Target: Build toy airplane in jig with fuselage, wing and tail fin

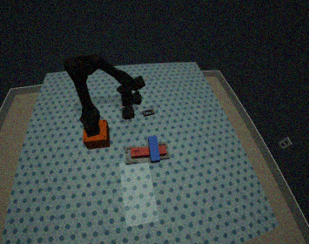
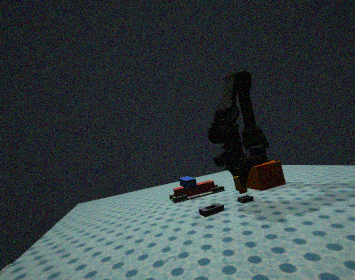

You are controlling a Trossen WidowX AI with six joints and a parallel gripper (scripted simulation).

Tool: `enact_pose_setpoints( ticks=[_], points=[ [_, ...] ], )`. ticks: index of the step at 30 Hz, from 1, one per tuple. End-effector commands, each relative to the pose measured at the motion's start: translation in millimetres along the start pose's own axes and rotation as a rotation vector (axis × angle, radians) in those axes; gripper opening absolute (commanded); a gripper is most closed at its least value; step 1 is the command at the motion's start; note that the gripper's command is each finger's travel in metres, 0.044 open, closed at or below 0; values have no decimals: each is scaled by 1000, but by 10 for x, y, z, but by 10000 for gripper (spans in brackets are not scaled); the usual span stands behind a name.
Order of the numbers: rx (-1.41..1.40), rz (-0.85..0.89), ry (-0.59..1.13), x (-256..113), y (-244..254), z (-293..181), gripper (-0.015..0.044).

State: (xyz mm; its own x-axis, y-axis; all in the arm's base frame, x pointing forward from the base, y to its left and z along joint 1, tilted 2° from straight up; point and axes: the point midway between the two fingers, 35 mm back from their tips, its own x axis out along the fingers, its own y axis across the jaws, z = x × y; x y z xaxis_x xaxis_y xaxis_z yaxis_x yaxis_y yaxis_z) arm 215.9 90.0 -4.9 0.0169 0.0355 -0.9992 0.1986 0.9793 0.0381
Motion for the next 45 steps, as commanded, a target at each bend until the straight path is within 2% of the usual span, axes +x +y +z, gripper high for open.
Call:
enact_pose_setpoints(
  ticks=[1,30,45],
  points=[
    [12,7,-9,-151,16,27,0],
    [-1,9,-8,-1033,-27,-48,0],
    [12,3,-11,-989,-294,131,0]
  ],
)
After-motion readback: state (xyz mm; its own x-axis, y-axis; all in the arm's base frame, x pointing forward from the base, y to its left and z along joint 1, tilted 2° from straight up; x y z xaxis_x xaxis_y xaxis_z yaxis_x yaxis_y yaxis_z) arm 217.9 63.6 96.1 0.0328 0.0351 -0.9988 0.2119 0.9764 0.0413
